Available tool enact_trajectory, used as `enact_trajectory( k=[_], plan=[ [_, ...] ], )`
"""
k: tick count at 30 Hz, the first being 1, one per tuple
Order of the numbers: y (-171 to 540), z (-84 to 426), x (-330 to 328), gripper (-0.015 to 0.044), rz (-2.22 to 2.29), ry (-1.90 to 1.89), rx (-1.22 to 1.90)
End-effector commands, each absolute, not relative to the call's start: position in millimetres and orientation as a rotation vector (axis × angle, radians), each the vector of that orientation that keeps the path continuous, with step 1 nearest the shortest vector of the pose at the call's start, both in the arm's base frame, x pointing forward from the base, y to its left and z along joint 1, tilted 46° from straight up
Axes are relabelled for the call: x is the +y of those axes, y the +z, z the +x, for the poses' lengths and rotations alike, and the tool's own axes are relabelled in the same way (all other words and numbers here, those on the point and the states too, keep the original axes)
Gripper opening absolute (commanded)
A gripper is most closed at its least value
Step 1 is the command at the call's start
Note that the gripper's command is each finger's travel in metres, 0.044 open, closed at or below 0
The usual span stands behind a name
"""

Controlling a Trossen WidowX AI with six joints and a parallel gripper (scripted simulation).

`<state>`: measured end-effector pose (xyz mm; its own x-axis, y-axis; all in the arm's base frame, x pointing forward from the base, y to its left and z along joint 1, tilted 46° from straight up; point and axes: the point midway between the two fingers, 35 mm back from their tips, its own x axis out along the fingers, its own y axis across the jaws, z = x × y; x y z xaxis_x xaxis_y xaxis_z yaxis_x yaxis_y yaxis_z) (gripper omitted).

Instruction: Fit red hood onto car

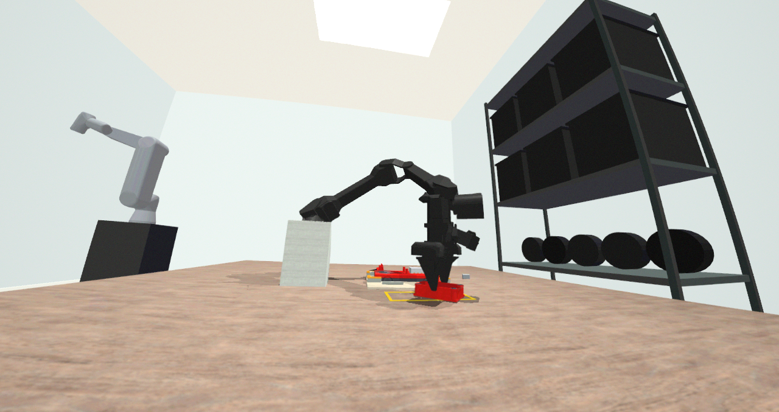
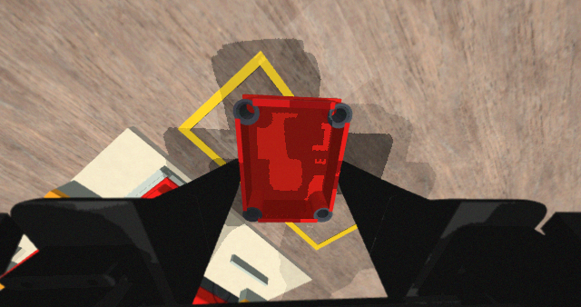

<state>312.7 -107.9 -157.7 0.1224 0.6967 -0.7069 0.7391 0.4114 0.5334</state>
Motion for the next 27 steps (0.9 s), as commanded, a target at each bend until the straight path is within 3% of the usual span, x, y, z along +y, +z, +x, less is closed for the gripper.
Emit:
enact_trajectory(
  k=[1, 4, 27],
  plan=[
    [-152.0, 312.7, -114.8, 0.0065, 1.295, -0.049, 1.585],
    [-146.9, 311.8, -119.8, 0.0000, 1.294, -0.050, 1.585],
    [-105.1, 302.7, -161.5, 0.0000, 1.306, -0.058, 1.590]
  ],
)
